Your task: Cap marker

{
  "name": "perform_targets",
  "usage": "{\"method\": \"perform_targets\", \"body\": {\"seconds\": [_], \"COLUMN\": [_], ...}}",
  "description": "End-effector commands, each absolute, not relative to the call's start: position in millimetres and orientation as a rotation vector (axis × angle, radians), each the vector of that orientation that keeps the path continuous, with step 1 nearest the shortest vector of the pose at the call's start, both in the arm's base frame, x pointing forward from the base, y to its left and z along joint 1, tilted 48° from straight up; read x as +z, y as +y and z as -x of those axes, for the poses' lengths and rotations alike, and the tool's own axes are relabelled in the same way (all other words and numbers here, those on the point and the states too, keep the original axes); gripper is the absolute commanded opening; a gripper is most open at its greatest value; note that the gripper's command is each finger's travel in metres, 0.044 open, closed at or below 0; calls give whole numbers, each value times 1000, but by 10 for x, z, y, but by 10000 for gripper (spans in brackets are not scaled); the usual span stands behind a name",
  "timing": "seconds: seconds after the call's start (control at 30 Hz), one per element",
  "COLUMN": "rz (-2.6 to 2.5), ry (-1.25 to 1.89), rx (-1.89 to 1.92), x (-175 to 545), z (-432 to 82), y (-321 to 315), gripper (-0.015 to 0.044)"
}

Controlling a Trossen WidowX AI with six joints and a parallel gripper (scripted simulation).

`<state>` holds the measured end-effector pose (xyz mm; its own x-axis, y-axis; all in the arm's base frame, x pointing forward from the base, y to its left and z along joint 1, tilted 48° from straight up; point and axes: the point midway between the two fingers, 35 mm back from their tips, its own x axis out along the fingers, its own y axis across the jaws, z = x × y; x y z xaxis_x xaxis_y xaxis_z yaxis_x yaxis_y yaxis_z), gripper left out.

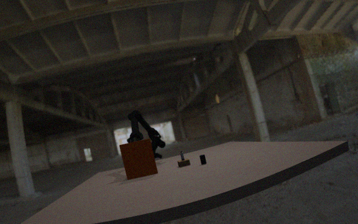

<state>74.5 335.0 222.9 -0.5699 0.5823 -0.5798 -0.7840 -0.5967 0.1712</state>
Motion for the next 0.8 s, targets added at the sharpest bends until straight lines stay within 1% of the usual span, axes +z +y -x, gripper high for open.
{"method": "perform_targets", "body": {"seconds": [0.0,0.2,0.43,0.6,0.77], "rz": [516,267,-136,-464,-812], "ry": [702,1025,1355,1532,1646], "rx": [1986,1647,1176,814,445], "x": [2053,1658,1086,619,145], "z": [-1321,-2199,-3118,-3554,-3774], "y": [3281,2976,2232,1531,750], "gripper": [249,249,249,249,249]}}
